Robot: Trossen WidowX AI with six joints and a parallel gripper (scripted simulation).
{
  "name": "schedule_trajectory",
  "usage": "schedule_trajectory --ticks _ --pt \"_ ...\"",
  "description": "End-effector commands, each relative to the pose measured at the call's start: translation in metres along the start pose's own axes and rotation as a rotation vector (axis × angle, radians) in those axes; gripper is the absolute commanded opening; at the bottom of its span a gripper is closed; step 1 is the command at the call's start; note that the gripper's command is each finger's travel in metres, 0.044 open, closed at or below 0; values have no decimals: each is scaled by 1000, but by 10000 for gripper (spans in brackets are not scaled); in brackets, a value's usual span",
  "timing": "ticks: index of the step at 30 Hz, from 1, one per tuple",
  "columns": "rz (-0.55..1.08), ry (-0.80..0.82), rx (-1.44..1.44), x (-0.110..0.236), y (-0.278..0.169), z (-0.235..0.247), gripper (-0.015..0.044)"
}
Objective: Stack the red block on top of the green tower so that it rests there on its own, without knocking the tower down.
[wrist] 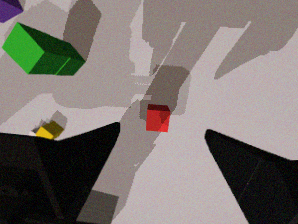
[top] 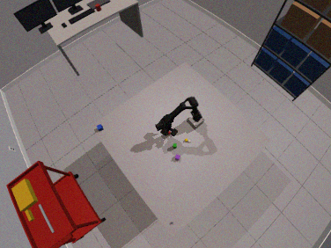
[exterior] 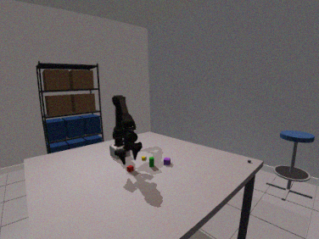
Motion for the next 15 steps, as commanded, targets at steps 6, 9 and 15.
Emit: schedule_trajectory --ticks 6,9,15 --pt "5 10 -7 -17 -3 3 440" --pt "5 10 -7 -21 -3 3 440" --pt "5 11 -7 -31 -3 3 440"
Point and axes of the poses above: the point midway between the two fingers, 35 mm back from their tips, its own x axis back along the fingers, its own z axis across the jaws, y = z × x, the point moved 9 cm from there along x, back along the fingers, and after that the axes turned 9 degrees about x, right-handed, at the moved point
